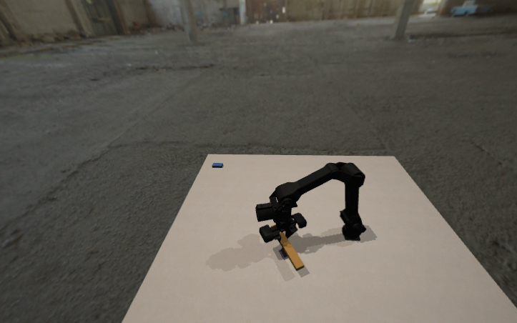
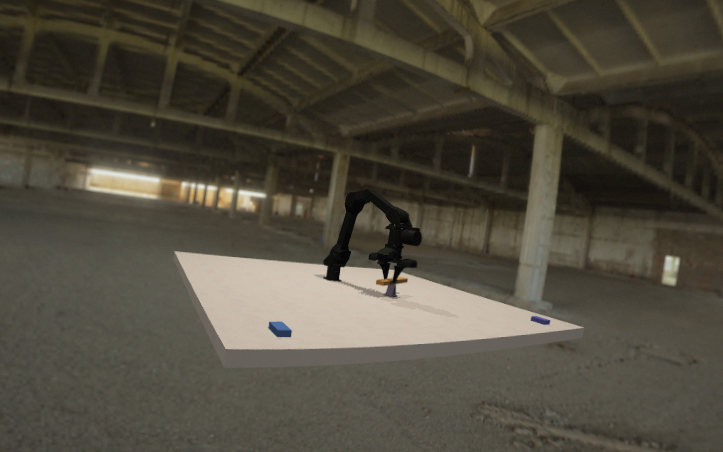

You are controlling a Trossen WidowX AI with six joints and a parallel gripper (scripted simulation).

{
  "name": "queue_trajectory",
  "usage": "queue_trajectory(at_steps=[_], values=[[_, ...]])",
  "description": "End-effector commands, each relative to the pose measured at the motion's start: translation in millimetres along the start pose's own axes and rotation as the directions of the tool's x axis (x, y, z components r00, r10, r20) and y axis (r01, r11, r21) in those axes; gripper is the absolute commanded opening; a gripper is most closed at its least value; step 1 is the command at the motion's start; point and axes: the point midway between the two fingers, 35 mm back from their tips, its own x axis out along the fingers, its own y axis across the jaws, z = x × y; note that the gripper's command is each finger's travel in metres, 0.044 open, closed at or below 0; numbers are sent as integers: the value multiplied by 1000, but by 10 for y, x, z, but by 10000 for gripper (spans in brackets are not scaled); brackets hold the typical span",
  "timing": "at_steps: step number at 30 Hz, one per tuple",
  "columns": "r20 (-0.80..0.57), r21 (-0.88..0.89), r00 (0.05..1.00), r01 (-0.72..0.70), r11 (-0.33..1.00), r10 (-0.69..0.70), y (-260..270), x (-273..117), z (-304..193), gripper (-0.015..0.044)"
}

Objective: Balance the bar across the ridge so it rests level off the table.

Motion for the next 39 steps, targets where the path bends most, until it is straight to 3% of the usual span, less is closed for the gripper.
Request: queue_trajectory(at_steps=[1, 2, 9, 39], values=[[0, 0, 1000, 0, 1000, 0, 0, 0, 0, 0], [0, 0, 1000, 0, 1000, 0, 0, 0, 0, 0], [0, 0, 1000, 0, 1000, 0, 0, 0, 0, 167], [0, 0, 1000, 0, 1000, 0, 0, 0, 0, 171]])
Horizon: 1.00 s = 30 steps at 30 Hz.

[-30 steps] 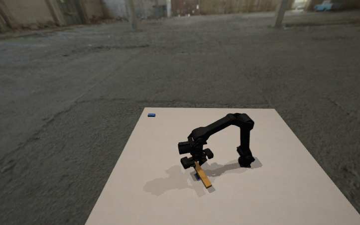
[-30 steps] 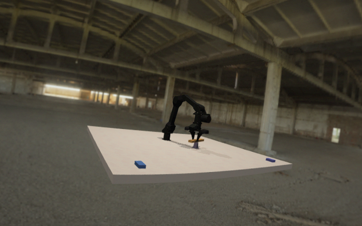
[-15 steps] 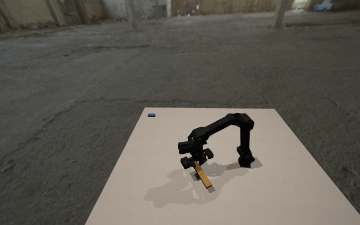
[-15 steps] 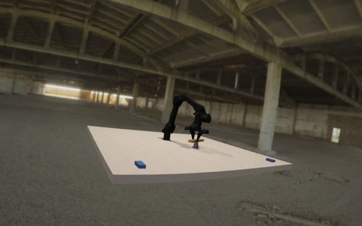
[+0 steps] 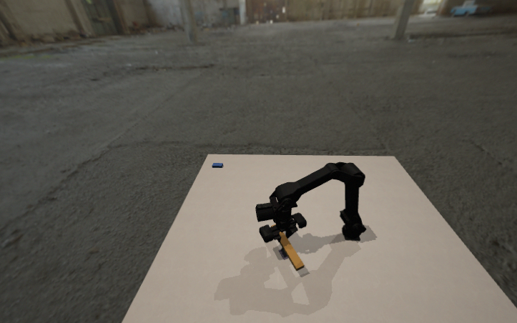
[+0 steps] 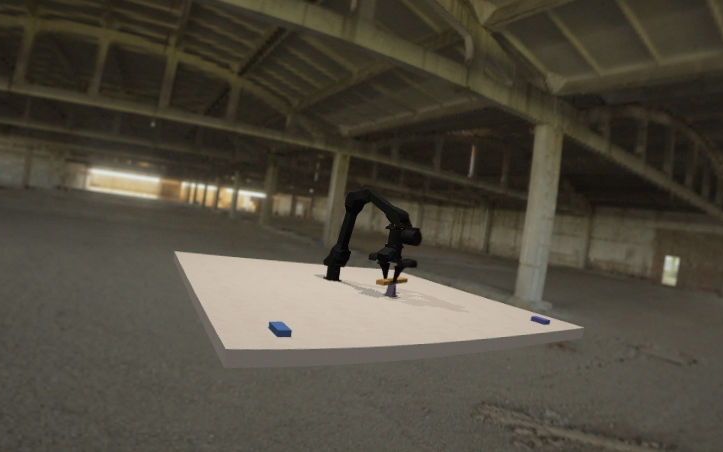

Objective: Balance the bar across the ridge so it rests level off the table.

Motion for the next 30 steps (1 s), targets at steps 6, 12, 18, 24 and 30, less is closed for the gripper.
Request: queue_trajectory(at_steps=[6, 12, 18, 24, 30], values=[[0, 0, 1000, 0, 1000, 0, 0, 0, 0, 172], [0, 0, 1000, 0, 1000, 0, 0, 0, 0, 173], [0, 0, 1000, 0, 1000, 0, 0, 0, 0, 185], [0, 0, 1000, 0, 1000, 0, 0, 0, 0, 185], [0, 0, 1000, 0, 1000, 0, 0, 0, 0, 316]])
